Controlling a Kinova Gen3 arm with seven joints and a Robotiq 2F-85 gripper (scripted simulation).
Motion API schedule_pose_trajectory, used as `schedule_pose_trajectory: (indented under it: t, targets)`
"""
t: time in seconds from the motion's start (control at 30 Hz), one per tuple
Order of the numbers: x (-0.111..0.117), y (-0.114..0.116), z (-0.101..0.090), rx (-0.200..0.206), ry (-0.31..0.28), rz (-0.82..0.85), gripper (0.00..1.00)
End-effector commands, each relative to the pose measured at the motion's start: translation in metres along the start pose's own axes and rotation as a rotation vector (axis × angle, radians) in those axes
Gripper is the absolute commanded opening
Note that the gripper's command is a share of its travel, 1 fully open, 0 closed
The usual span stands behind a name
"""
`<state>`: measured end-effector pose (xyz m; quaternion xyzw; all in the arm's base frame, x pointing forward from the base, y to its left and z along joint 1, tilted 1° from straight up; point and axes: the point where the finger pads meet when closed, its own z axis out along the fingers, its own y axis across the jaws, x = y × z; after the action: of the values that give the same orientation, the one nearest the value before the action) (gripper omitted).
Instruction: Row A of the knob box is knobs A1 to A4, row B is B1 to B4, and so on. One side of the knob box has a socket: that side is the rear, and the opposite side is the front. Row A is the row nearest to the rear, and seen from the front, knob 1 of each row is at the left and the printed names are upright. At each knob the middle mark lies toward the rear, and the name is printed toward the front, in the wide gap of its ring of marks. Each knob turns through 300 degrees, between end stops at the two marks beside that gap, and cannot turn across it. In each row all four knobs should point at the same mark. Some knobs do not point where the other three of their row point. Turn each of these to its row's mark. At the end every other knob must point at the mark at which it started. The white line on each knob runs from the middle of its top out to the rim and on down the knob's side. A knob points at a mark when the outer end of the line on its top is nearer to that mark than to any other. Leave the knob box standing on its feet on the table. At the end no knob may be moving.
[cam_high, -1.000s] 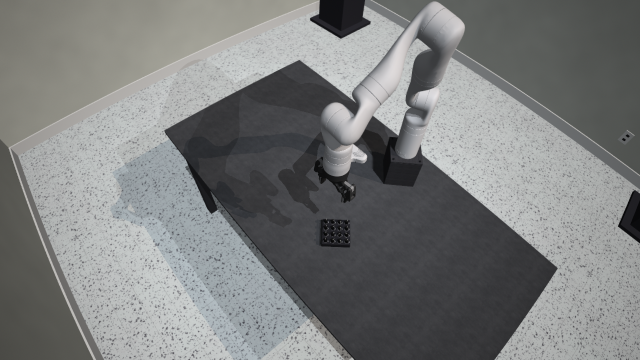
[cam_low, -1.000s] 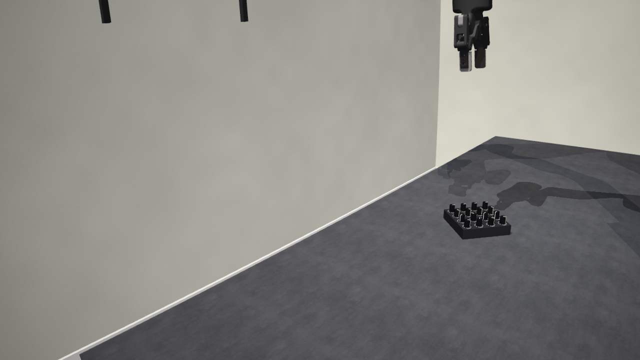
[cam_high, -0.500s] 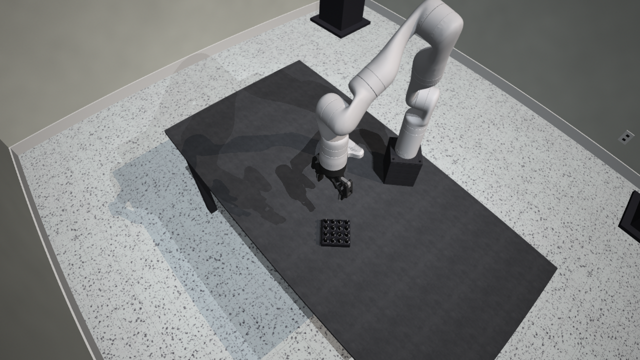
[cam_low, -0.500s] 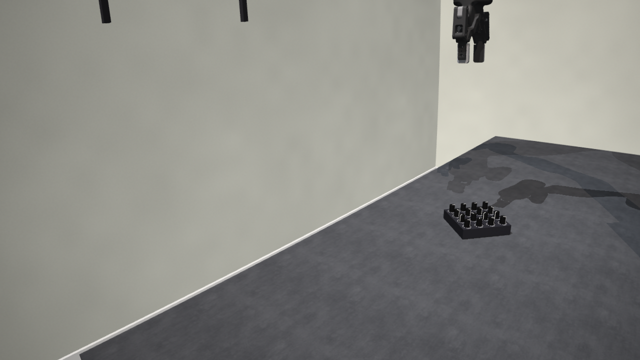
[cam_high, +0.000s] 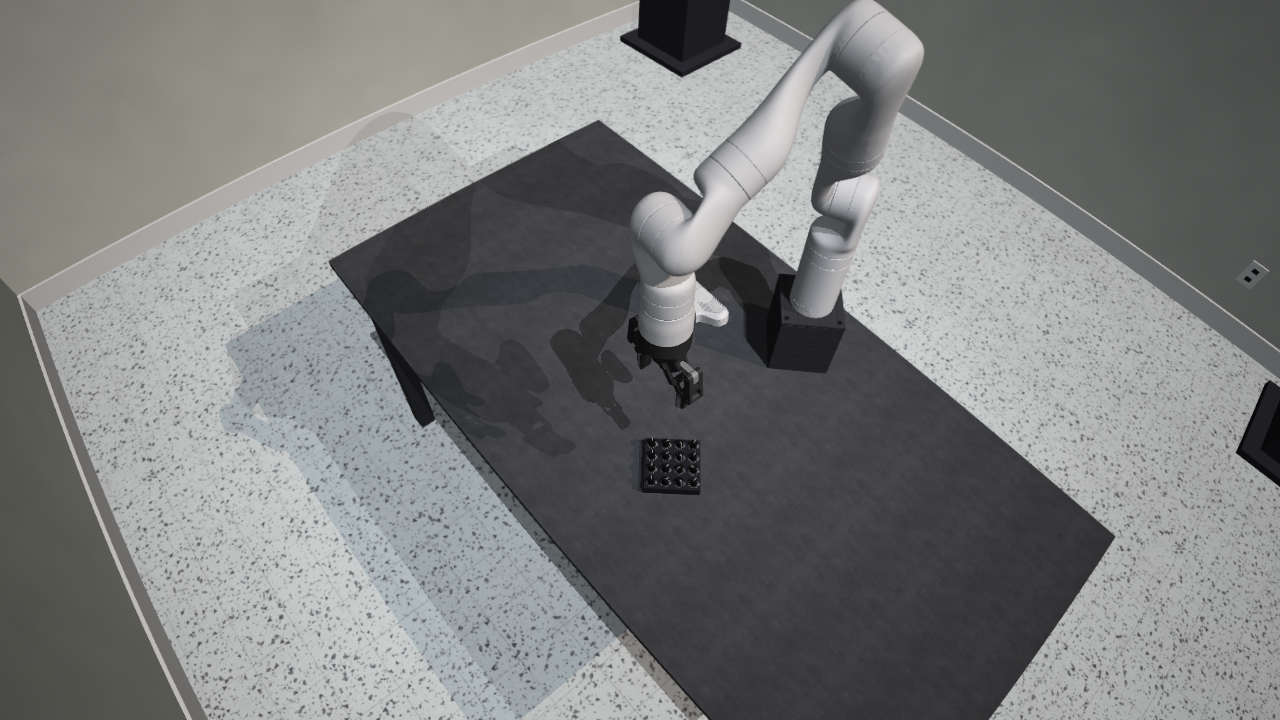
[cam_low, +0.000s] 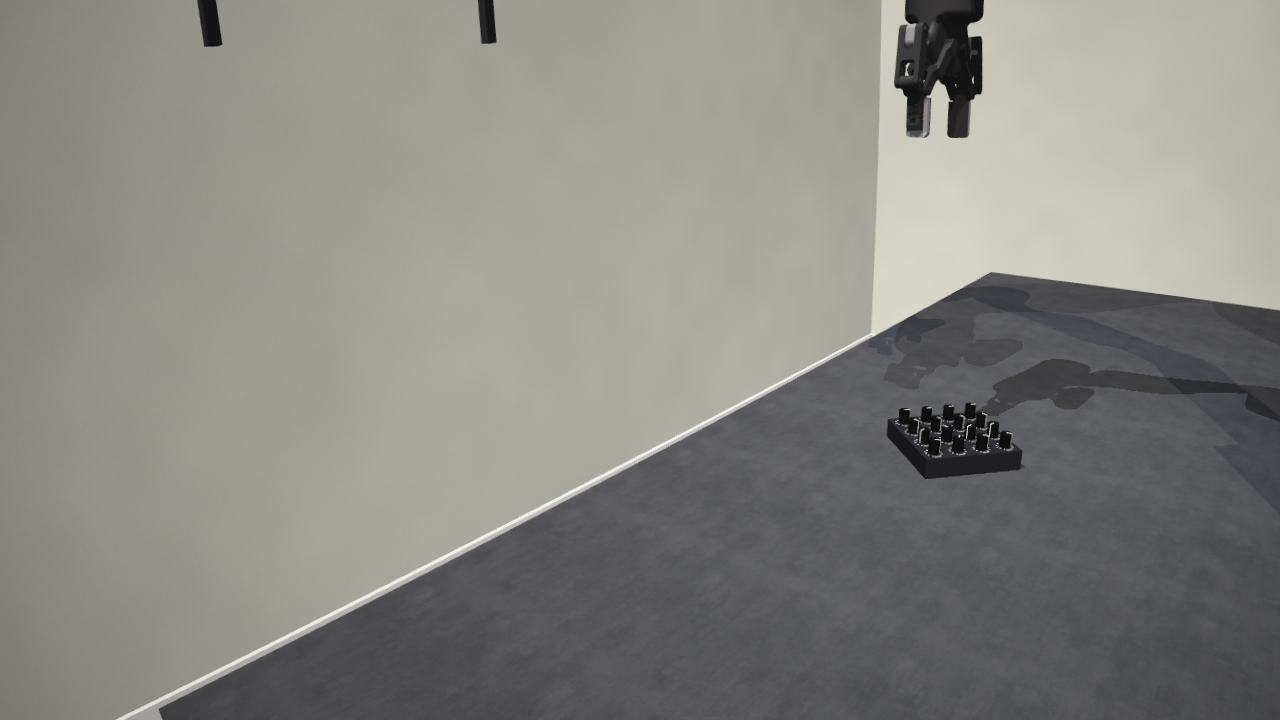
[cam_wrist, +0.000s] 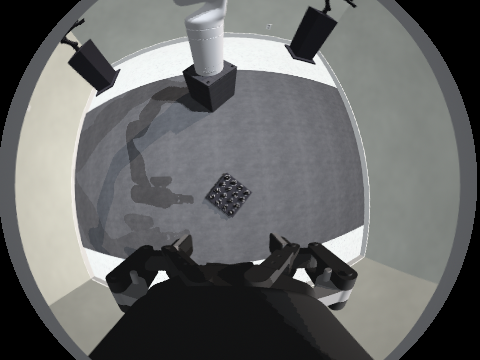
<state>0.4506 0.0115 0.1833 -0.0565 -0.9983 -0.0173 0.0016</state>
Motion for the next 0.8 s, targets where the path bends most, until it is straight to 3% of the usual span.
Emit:
schedule_pose_trajectory:
  t: [0.0,0.03,0.77]
  targets:
    - [0.000,0.000,0.001,0.001,0.002,0.001,1.00]
    - [0.001,0.004,0.008,-0.011,0.005,0.048,1.00]
    - [0.003,0.015,0.030,-0.045,0.016,0.192,1.00]
